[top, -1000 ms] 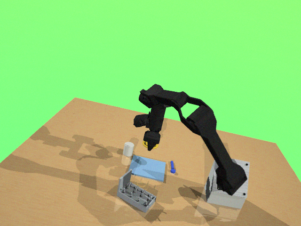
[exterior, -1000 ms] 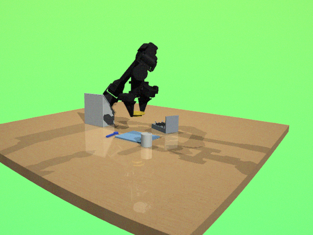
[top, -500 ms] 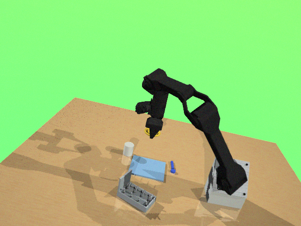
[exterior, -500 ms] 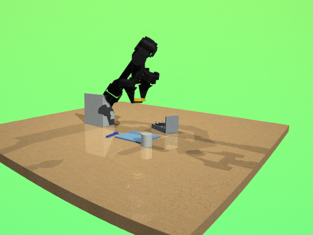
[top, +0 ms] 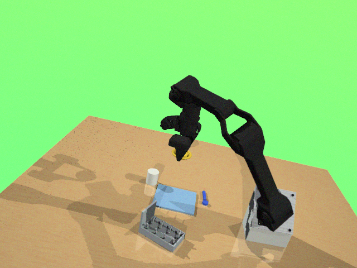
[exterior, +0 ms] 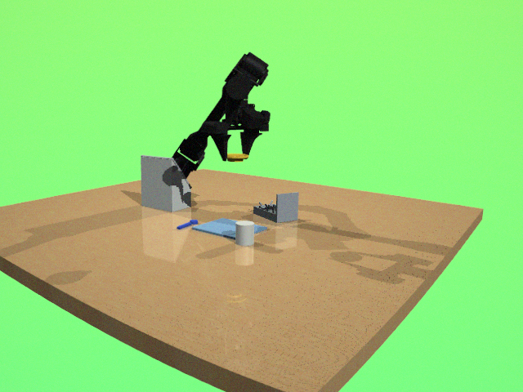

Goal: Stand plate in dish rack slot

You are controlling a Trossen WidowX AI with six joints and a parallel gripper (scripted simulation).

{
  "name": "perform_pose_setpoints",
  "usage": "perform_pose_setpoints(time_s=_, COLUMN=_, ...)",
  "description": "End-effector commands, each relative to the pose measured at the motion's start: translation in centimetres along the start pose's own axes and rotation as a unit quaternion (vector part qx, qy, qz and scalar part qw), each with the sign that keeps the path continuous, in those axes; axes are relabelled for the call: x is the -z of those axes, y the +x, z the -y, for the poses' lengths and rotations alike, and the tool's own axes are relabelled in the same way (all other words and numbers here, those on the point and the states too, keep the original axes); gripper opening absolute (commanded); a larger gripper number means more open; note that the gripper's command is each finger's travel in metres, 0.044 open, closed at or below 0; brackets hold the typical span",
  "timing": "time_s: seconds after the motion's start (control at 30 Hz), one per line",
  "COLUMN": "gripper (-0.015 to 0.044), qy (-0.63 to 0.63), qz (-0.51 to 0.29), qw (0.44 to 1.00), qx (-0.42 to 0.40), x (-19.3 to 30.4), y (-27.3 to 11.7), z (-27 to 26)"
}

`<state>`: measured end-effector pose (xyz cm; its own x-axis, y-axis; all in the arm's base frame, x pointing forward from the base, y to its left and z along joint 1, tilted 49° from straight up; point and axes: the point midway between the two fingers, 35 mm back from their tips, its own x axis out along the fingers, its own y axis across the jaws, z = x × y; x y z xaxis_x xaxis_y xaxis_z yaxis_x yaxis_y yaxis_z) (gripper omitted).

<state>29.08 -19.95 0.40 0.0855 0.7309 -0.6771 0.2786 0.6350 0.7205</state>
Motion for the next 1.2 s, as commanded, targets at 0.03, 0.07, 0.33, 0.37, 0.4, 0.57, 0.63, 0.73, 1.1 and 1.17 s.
perform_pose_setpoints(time_s=0.03, gripper=0.0000, qy=0.087, qz=0.006, qw=0.996, qx=0.004, x=0.5, y=-0.7, z=-2.7)
perform_pose_setpoints(time_s=0.07, gripper=0.0000, qy=0.104, qz=0.006, qw=0.995, qx=0.005, x=0.6, y=-0.8, z=-3.1)
perform_pose_setpoints(time_s=0.33, gripper=0.0000, qy=0.240, qz=0.011, qw=0.971, qx=0.009, x=1.8, y=-1.2, z=-6.7)
perform_pose_setpoints(time_s=0.37, gripper=0.0000, qy=0.257, qz=0.012, qw=0.966, qx=0.009, x=2.0, y=-1.2, z=-7.1)
perform_pose_setpoints(time_s=0.4, gripper=0.0000, qy=0.273, qz=0.013, qw=0.962, qx=0.009, x=2.2, y=-1.2, z=-7.6)
perform_pose_setpoints(time_s=0.57, gripper=0.0000, qy=0.355, qz=0.016, qw=0.935, qx=0.010, x=3.2, y=-1.3, z=-9.7)
perform_pose_setpoints(time_s=0.63, gripper=0.0000, qy=0.387, qz=0.018, qw=0.922, qx=0.010, x=3.6, y=-1.3, z=-10.5)
perform_pose_setpoints(time_s=0.73, gripper=0.0000, qy=0.433, qz=0.020, qw=0.901, qx=0.010, x=4.3, y=-1.2, z=-11.7)
perform_pose_setpoints(time_s=1.1, gripper=0.0000, qy=0.594, qz=0.027, qw=0.804, qx=0.006, x=7.1, y=-0.8, z=-15.6)
perform_pose_setpoints(time_s=1.17, gripper=0.0000, qy=0.621, qz=0.029, qw=0.783, qx=0.005, x=7.7, y=-0.7, z=-16.3)
